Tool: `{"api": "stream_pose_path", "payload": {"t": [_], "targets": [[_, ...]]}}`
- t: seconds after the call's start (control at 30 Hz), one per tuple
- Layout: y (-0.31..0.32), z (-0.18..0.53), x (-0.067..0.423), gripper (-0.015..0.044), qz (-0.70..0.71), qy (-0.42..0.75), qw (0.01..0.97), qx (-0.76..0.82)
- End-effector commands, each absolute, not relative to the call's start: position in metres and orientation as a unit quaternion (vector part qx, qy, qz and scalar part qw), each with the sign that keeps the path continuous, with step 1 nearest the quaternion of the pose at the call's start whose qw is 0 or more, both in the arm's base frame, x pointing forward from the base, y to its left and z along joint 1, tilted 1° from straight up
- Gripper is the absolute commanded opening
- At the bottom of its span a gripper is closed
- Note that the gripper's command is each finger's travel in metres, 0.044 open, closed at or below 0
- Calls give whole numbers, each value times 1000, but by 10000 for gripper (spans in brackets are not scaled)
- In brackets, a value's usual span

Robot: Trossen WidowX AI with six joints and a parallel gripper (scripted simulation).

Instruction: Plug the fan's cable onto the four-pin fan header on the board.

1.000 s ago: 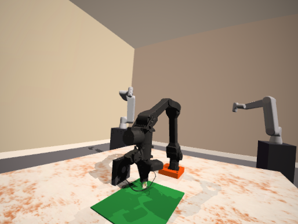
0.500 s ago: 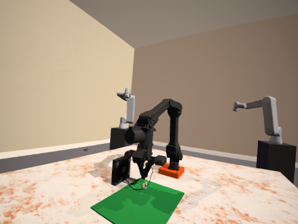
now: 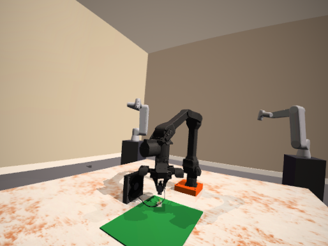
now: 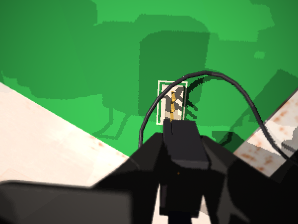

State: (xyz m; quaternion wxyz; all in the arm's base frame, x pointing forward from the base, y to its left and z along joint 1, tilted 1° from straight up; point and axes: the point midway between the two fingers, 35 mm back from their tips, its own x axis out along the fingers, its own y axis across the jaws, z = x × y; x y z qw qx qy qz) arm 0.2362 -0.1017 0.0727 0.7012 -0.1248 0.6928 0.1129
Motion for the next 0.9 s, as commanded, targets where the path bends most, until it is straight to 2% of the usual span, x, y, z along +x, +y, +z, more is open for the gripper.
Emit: {"api": "stream_pose_path", "payload": {"t": [0.0,0.87], "targets": [[-101,71,234,0,122,691,700,-132],[-98,71,243,0,121,691,700,-131]]}}
